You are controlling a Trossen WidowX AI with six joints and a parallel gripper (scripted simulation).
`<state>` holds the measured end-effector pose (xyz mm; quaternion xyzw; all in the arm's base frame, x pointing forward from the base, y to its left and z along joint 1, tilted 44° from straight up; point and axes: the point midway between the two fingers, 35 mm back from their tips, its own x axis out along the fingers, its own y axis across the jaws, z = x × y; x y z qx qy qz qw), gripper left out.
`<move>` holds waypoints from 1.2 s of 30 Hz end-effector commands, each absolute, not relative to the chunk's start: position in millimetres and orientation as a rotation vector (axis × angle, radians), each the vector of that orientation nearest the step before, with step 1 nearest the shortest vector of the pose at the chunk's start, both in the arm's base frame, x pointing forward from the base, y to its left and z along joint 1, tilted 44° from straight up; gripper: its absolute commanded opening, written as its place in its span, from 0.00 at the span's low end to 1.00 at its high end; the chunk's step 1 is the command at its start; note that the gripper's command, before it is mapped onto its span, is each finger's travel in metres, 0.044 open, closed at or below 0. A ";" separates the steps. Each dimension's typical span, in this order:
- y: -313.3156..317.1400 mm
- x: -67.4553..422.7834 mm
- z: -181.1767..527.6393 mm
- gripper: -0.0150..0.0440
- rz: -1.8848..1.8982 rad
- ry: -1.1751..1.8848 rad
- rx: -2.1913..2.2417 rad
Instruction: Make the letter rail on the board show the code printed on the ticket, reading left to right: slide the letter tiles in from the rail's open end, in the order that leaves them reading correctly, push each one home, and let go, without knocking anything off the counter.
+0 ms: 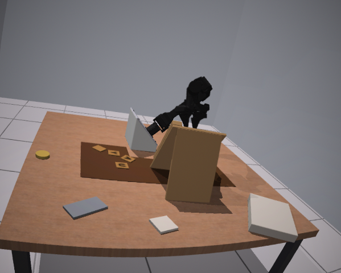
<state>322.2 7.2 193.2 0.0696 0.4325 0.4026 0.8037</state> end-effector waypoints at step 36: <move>-23.0 263.5 264.3 0.87 0.968 0.285 -0.715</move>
